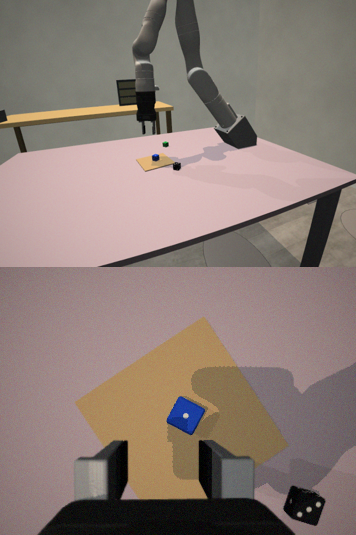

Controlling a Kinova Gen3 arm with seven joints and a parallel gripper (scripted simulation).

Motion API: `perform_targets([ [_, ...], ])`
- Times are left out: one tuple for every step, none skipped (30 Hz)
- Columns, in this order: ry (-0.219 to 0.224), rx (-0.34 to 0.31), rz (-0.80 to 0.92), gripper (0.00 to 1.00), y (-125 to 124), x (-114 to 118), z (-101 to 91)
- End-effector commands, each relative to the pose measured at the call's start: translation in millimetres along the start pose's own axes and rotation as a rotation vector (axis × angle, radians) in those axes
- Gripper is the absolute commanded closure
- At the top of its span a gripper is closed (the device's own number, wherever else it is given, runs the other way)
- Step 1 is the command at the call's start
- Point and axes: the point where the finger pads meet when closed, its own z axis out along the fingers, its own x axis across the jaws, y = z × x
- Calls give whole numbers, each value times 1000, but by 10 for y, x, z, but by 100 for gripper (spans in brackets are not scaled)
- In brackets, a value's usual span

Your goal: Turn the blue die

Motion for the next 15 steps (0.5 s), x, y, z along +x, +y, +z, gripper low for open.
perform_targets([
  [17, 12, 15, 21, -34, 35, 54],
  [22, 14, 18, 21, -31, 51, 67],
  [26, 16, 20, 21, -28, 65, 78],
  [29, 17, 22, 21, -26, 77, 87],
  [32, 18, 23, 21, -25, 87, 94],
  [34, 19, 25, 21, -23, 95, 101],
  [36, 20, 26, 21, -22, 102, 106],
  [38, 20, 27, 21, -21, 107, 109],
  [39, 21, 27, 21, -20, 111, 112],
  [39, 21, 28, 21, -20, 113, 114],
  [40, 21, 28, 21, -20, 115, 115],
  [40, 21, 28, 21, -19, 116, 116],
  [40, 21, 28, 21, -19, 116, 116],
  [40, 21, 28, 21, -19, 116, 116],
  [40, 21, 28, 21, -19, 116, 116],
])
